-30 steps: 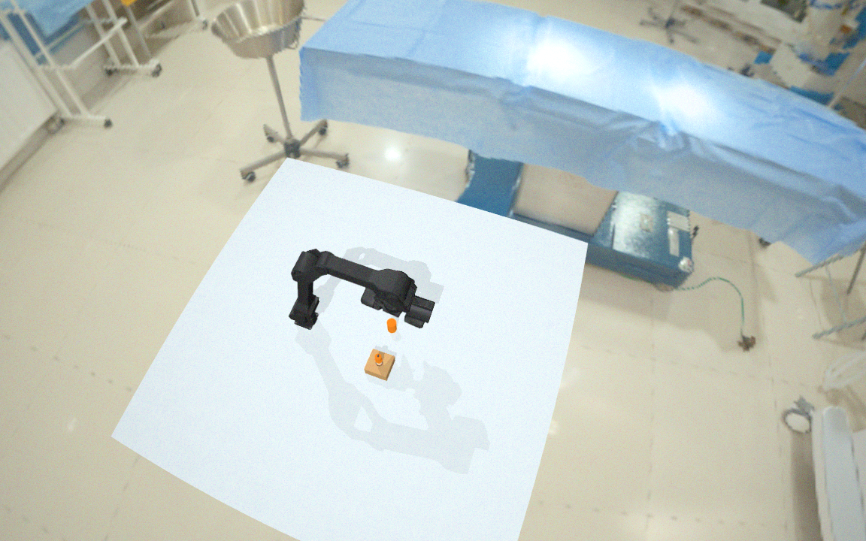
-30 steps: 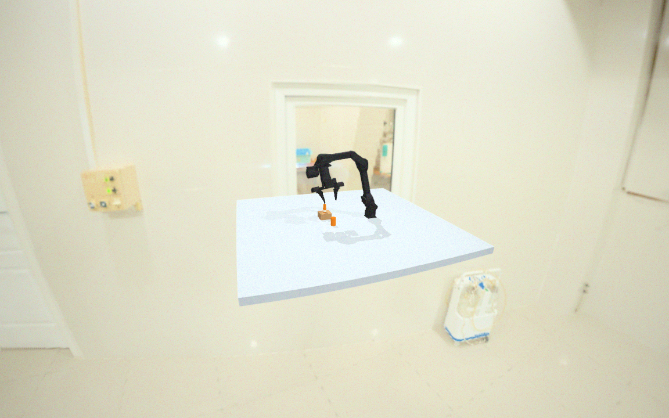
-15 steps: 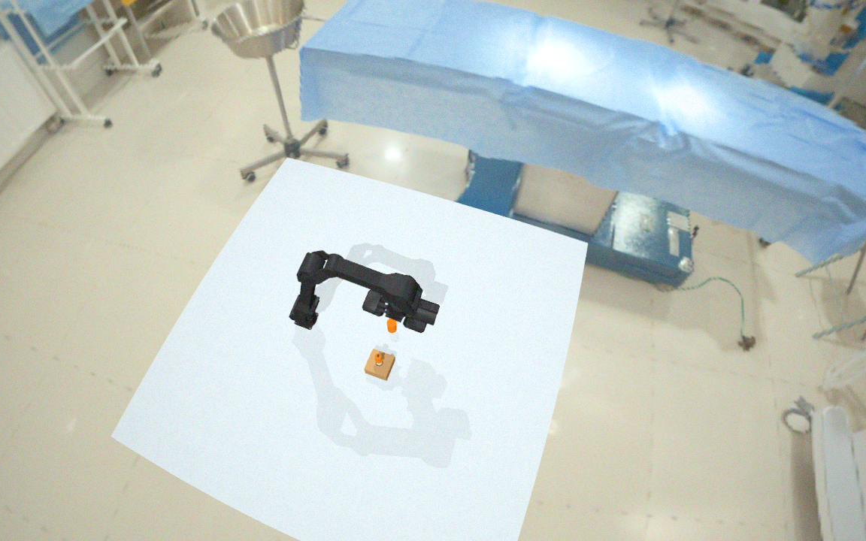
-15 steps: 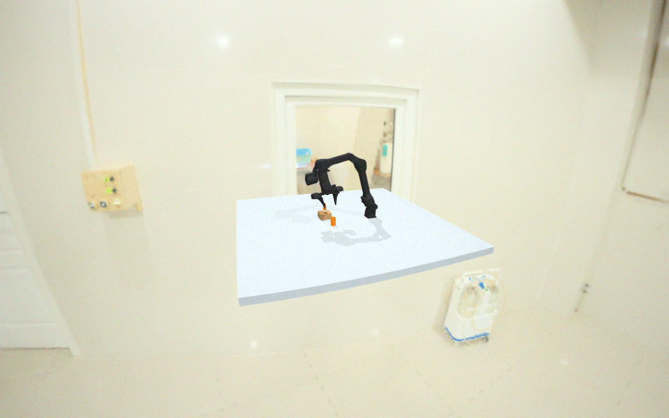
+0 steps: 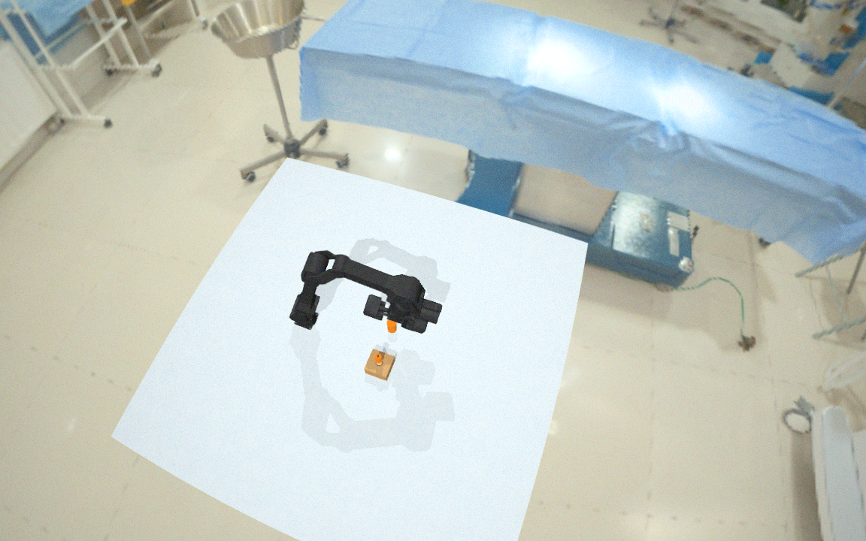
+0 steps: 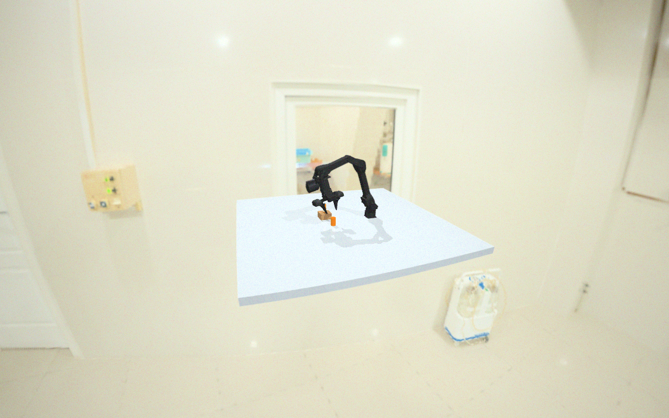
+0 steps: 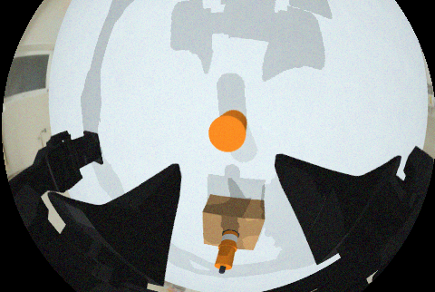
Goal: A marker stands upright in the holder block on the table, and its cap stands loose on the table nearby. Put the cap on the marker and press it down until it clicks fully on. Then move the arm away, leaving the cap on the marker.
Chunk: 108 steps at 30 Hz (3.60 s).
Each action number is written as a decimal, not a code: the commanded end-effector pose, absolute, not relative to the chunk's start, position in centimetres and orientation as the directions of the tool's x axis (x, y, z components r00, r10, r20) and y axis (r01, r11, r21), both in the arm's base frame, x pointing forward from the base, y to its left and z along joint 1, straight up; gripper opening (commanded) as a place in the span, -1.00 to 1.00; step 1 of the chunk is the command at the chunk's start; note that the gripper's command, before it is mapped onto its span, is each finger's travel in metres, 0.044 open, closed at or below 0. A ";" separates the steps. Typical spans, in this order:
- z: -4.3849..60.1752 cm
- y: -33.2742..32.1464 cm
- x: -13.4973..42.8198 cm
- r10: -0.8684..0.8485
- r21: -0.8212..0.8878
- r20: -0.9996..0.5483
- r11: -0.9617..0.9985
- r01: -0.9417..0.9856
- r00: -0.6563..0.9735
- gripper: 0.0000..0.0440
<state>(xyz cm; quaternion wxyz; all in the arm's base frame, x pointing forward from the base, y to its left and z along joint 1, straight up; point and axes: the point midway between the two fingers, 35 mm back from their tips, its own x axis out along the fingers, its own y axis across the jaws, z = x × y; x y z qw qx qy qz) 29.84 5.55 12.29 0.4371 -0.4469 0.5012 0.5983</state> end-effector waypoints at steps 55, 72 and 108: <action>13.4 4.3 31.0 -0.013 0.021 -1.000 -0.356 -0.934 -0.018 -0.57; 16.8 -0.8 30.8 -0.004 0.011 -1.000 -0.273 -0.962 -0.011 -0.66; 14.7 -6.7 29.5 0.036 0.078 -0.996 -0.147 -0.986 -0.084 -0.91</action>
